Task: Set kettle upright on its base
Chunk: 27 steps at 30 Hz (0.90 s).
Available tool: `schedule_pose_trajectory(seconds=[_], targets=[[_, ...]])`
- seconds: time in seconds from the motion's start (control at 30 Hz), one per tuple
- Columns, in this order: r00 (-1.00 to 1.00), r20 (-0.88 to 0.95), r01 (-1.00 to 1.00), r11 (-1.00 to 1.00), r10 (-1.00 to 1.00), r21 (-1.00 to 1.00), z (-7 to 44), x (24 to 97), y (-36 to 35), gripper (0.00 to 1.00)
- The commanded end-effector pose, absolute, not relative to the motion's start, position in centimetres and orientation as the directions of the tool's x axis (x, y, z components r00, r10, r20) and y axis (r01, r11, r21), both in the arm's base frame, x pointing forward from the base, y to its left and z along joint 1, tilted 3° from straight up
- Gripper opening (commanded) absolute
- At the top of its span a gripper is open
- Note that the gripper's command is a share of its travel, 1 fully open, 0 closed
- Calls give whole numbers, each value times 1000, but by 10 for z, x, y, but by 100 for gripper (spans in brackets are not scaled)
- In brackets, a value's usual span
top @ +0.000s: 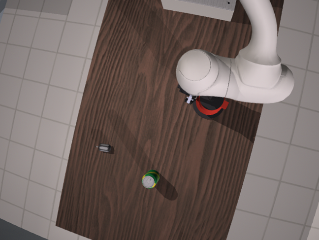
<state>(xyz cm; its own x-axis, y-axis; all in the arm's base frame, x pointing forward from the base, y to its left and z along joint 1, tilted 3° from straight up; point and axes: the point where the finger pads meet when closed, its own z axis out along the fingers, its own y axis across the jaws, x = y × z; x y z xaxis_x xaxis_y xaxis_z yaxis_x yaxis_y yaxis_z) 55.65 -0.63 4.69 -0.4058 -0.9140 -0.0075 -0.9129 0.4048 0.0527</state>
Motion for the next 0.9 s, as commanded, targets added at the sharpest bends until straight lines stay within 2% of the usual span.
schedule_pose_trajectory(seconds=[0.0,0.87], targets=[[-406,-8,-913,405,-914,52,48,557,-6,10],[-406,-8,-913,405,-914,52,28,556,-6,10]])
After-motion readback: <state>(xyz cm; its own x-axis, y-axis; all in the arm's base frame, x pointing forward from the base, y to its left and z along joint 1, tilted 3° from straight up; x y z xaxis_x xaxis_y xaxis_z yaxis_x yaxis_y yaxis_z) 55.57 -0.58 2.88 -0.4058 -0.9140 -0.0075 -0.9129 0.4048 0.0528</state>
